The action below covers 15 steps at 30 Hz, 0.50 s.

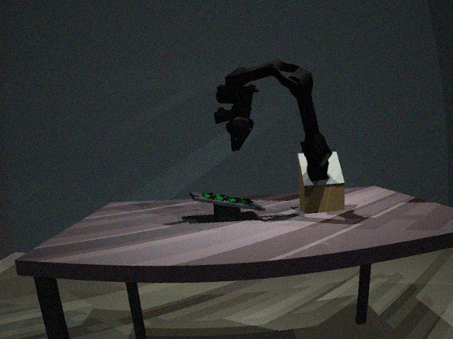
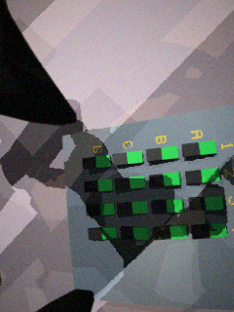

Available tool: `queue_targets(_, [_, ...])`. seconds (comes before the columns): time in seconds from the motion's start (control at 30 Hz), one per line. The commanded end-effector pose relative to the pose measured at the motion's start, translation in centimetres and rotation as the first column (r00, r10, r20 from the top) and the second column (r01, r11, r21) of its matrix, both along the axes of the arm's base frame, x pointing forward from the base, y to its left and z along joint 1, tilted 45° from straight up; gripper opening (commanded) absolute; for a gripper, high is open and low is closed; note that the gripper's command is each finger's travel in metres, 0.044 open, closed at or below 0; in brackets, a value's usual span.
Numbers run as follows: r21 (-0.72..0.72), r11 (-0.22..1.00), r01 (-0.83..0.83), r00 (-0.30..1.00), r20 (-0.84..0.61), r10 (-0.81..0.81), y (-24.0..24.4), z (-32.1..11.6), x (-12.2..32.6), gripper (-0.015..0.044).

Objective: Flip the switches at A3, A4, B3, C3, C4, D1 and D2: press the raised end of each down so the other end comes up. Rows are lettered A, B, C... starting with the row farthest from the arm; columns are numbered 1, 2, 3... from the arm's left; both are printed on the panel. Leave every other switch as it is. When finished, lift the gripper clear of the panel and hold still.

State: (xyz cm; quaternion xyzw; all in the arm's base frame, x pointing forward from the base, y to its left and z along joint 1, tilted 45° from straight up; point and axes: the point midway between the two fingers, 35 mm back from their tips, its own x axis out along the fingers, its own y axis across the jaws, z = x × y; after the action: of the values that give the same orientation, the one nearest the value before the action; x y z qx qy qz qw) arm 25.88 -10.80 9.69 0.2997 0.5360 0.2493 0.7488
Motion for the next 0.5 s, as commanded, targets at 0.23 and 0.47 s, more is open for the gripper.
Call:
queue_targets(0.23, [-0.029,1.000,0.007,1.000,0.001,-0.007,3.2,-5.3,9.1,0.0190])
queue_targets(0.47, [-0.029,1.000,0.005,1.000,0.000,-0.005,3.5,-5.6,9.4,0.0006])
